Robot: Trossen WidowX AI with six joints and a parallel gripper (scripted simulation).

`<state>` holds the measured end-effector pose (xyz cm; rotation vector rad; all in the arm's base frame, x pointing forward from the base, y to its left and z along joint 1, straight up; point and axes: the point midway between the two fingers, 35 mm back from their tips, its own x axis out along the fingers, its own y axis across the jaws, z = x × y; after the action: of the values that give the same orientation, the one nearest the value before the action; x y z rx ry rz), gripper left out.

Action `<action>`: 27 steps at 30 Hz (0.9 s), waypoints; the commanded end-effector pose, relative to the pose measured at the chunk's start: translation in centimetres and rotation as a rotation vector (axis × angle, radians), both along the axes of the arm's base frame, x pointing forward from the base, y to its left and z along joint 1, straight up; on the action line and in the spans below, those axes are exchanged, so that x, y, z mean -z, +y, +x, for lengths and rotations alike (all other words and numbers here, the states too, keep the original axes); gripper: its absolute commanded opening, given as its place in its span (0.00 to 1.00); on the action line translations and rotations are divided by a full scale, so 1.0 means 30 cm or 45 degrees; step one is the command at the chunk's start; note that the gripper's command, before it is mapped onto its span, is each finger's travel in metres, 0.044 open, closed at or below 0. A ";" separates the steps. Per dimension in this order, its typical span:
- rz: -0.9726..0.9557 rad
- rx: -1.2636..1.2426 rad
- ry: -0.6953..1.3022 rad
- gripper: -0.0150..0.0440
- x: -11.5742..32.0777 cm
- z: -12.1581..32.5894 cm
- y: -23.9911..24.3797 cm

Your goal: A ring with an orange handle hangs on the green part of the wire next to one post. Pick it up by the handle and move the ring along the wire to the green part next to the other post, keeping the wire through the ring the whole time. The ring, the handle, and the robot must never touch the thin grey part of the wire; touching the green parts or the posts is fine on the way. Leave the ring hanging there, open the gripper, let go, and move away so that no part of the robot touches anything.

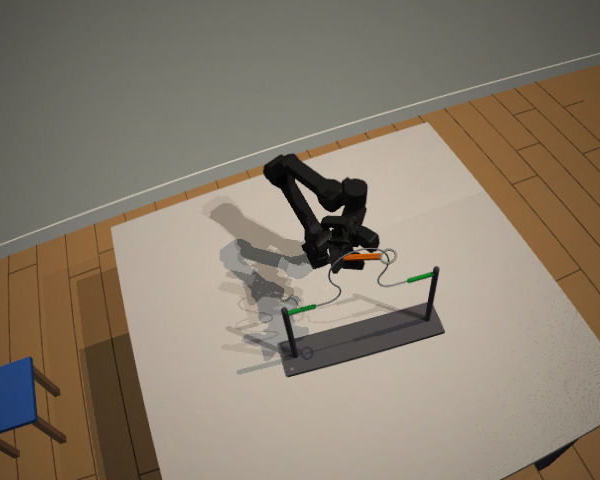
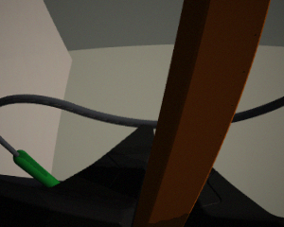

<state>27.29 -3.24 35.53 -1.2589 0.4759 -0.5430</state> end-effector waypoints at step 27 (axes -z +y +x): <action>-0.514 0.011 0.077 0.00 -0.049 -0.002 -0.004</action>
<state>27.19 -3.43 37.01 -1.6175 0.4392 -0.6251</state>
